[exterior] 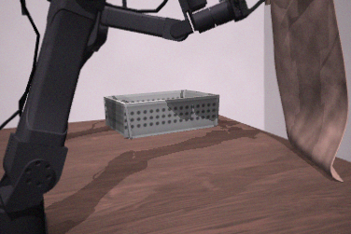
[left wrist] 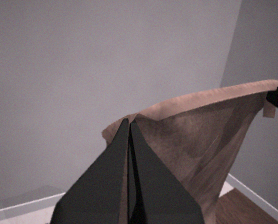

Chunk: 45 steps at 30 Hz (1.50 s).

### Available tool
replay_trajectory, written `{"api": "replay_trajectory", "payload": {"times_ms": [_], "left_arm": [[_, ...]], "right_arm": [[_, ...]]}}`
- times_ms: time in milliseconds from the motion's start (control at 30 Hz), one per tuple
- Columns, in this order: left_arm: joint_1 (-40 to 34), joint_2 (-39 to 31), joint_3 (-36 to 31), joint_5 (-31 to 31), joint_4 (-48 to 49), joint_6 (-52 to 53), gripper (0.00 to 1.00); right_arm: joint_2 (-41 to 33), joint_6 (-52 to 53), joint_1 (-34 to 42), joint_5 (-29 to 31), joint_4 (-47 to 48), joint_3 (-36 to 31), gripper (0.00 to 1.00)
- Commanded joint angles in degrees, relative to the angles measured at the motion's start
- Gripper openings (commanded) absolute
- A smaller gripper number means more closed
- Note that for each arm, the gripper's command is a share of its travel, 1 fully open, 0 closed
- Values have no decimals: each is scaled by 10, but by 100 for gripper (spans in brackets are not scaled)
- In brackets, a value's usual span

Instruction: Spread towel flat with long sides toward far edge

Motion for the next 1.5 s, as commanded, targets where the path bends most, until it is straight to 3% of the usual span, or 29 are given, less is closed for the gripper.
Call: {"api": "replay_trajectory", "payload": {"times_ms": [0, 233, 367, 400, 467, 500, 567, 800, 1033, 1367, 1467], "left_arm": [[8, -37, 6, -10, -16, -3, 0], [-9, -106, -63, -9, -124, -3, 0], [-2, -112, -44, -10, -130, -4, 0], [-12, -134, -79, -9, -182, -3, 0], [-9, -135, -55, -9, -187, -4, 0], [-15, -156, -90, -11, -239, -3, 0], [-15, -157, -28, -9, -317, -4, 0], [-27, -198, -36, -9, -479, -4, 0], [-32, -205, -24, -8, -553, -5, 0], [-57, -228, -29, -7, -750, -5, 0], [-57, -226, -25, -5, -757, -5, 0]], "right_arm": [[-21, 1, -1, 10, -28, 3, 0], [-40, 0, 11, 9, -133, 24, 0], [-39, 0, 3, 10, -141, 29, 0], [-45, -1, 14, 9, -185, 34, 0], [-44, 0, 13, 9, -191, 39, 0], [-50, -1, 17, 9, -235, 43, 0], [-48, -1, 16, 9, -243, 49, 0], [-82, -3, 30, 9, -326, -14, 0], [-97, -2, 36, 9, -357, -35, 0], [-83, -5, 63, 9, -548, -1, 0], [-82, -4, 64, 9, -550, 0, 0]]}}
